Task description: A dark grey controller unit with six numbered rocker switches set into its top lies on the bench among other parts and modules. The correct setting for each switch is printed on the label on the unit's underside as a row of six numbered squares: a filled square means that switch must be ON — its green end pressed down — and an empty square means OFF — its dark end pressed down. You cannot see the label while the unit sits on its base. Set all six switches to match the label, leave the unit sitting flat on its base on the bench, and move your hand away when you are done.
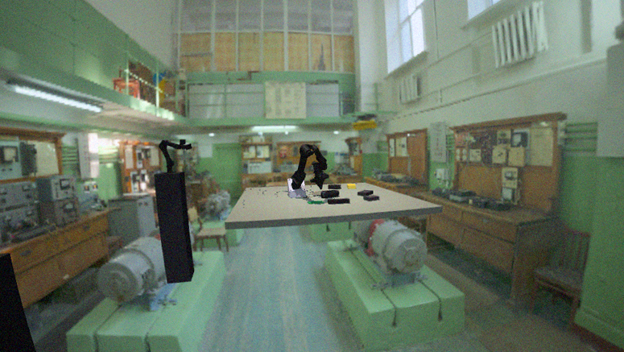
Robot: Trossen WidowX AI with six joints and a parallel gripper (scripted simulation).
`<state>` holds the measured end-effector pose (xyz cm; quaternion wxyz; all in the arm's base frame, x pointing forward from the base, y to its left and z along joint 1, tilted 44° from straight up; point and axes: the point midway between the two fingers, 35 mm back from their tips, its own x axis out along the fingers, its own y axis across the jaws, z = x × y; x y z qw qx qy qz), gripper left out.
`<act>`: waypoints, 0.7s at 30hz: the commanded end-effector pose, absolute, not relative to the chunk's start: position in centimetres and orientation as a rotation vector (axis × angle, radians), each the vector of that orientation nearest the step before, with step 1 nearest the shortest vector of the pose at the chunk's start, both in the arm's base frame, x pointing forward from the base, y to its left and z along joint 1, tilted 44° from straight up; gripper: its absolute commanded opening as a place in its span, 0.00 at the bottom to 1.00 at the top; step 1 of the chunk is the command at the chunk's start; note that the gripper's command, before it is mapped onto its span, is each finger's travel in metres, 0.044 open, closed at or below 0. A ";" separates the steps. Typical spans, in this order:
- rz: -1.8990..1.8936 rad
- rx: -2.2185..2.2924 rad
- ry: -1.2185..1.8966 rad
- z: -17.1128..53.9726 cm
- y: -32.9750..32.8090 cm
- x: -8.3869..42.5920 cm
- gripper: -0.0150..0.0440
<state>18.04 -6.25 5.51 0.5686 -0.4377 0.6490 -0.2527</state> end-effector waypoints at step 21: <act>-0.603 -1.027 1.521 2.8 -8.6 17.8 0.25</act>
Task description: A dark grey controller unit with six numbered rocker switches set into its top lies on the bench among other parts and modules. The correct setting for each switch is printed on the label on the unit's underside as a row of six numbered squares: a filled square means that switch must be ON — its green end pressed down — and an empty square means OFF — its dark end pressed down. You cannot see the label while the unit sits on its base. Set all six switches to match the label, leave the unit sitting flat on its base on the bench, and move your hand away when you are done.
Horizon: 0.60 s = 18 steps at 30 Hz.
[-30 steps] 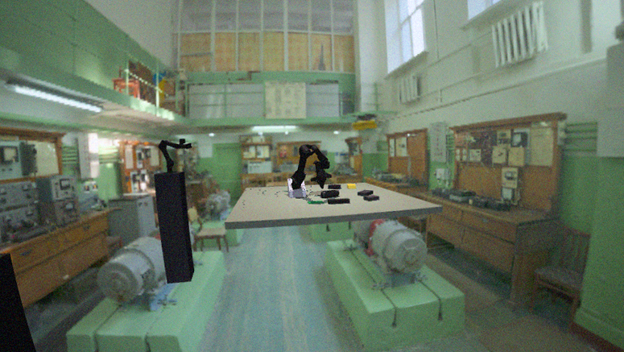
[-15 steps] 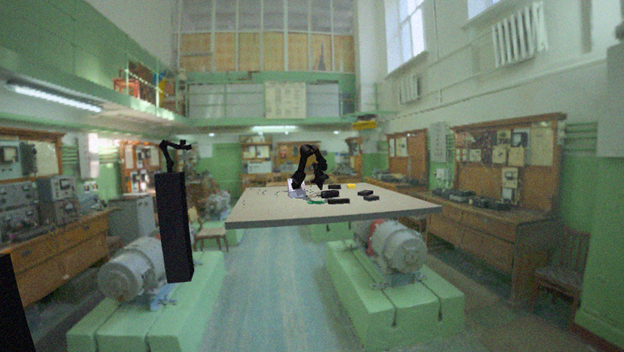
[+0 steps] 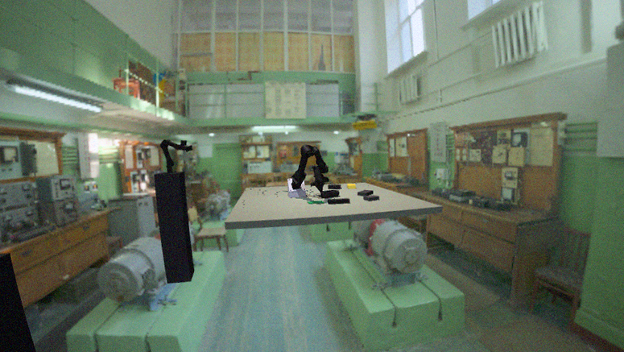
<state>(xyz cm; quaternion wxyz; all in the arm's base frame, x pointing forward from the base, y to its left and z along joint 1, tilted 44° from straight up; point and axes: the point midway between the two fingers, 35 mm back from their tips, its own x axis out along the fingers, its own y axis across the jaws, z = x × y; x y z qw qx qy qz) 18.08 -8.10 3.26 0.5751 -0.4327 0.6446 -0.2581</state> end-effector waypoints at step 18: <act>-0.611 -1.032 1.521 1.6 -10.1 17.5 0.25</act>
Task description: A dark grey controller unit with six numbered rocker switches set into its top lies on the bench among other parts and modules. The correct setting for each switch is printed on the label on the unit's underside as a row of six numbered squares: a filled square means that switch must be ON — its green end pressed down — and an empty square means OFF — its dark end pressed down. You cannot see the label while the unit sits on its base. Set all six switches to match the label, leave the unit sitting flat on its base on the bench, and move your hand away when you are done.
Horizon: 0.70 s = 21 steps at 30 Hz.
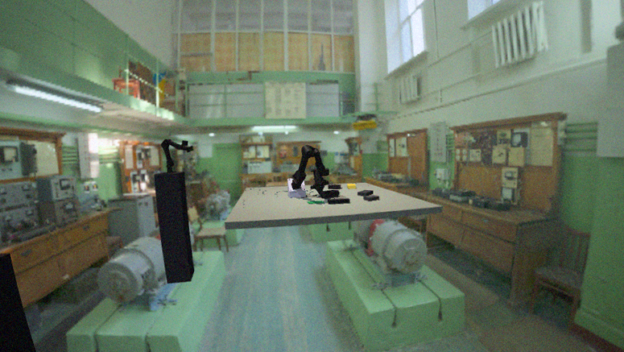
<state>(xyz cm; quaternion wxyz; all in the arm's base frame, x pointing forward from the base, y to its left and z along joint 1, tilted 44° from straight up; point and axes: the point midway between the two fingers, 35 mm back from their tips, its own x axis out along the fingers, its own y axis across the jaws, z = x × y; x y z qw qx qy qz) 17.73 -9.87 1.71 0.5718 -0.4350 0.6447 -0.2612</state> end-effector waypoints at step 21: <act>-0.610 -1.032 1.521 2.1 -10.6 17.7 0.25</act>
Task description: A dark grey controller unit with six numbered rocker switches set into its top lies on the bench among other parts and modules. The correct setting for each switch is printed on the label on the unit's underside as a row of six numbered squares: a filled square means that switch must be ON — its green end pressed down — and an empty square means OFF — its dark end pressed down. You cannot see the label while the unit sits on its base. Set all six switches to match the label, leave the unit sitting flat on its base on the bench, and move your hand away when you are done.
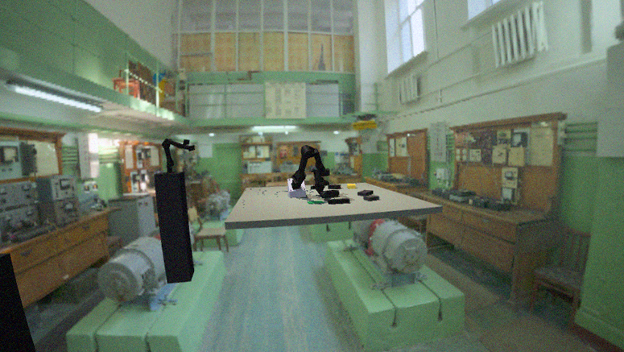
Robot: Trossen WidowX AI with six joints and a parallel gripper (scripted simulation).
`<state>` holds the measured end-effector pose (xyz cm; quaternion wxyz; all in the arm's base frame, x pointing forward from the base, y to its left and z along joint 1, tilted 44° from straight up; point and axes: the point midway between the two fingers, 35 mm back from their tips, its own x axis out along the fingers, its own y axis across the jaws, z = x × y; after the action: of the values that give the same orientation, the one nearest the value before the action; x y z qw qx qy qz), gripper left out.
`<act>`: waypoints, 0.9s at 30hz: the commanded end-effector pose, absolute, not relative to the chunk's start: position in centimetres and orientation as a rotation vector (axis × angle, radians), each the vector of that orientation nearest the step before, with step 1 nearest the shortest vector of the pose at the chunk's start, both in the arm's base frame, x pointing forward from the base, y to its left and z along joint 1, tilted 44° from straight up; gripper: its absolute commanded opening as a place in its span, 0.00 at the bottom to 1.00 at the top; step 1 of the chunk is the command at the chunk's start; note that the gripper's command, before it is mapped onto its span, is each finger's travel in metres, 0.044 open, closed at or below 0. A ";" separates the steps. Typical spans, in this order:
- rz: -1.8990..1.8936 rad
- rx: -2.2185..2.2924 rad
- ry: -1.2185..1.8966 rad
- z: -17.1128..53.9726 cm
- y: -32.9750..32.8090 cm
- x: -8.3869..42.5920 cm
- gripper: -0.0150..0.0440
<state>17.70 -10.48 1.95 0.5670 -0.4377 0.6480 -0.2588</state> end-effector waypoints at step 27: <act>-0.612 -1.033 1.521 3.2 -11.9 18.3 0.25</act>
<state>18.07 -11.47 2.83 0.5660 -0.4393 0.6490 -0.2558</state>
